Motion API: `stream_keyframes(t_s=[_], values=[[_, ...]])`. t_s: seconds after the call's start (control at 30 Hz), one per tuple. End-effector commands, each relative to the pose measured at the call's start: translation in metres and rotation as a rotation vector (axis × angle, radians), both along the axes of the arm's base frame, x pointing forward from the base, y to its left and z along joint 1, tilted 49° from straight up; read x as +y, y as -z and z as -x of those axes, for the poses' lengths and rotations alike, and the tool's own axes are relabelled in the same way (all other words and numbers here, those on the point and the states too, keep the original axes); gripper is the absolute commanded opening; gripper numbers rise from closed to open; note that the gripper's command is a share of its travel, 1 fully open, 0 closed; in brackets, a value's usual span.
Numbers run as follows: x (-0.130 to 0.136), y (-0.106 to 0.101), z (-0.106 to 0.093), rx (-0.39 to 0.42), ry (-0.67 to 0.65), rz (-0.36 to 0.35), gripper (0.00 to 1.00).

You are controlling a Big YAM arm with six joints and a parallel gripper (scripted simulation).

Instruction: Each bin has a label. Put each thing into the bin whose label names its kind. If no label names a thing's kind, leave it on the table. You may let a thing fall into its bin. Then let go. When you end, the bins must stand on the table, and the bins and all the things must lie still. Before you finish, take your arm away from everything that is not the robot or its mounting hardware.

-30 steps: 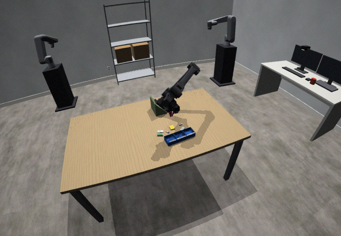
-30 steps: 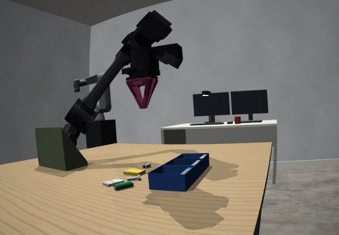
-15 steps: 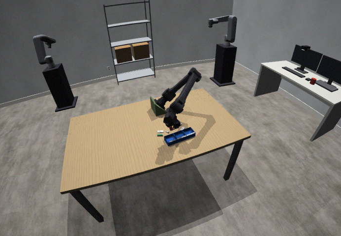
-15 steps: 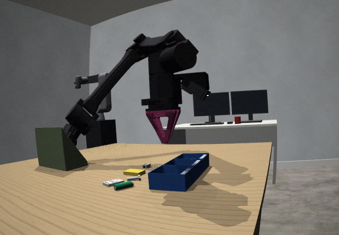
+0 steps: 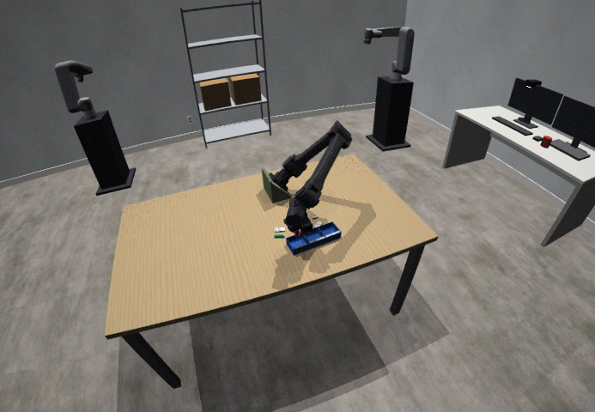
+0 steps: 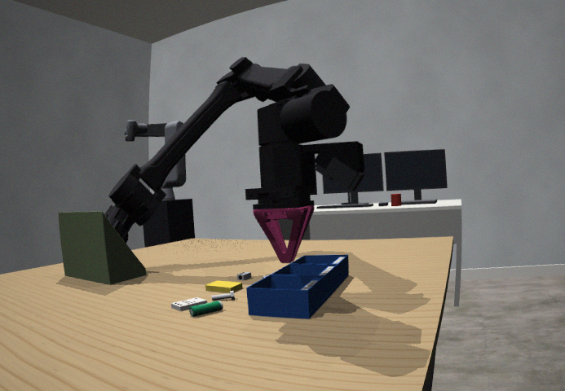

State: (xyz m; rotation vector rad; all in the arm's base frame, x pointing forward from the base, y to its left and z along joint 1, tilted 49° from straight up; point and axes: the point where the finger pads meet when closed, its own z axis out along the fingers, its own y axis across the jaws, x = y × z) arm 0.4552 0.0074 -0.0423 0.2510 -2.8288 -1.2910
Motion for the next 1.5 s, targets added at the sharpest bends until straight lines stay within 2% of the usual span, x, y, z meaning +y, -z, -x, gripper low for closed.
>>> stream_keyframes(t_s=[0.0, 0.23, 0.27, 0.33, 0.6, 0.63, 0.7, 0.8, 0.83, 1.47], values=[[0.010, 0.009, -0.002, 0.001, 0.000, 0.003, 0.09], [0.020, 0.017, -0.001, 0.001, 0.000, 0.002, 0.09], [0.008, 0.015, -0.012, -0.021, 0.024, 0.008, 0.09], [0.026, 0.023, 0.000, 0.001, 0.000, 0.003, 0.09], [0.041, 0.036, 0.000, -0.003, 0.000, 0.003, 0.09], [0.040, 0.034, -0.007, -0.016, -0.001, 0.006, 0.09], [0.021, 0.033, -0.010, -0.019, 0.040, 0.008, 0.09], [0.021, 0.033, -0.010, -0.020, 0.040, 0.008, 0.09], [0.030, 0.026, -0.010, -0.031, 0.012, 0.008, 0.09], [0.030, 0.026, -0.010, -0.031, 0.012, 0.008, 0.09]])
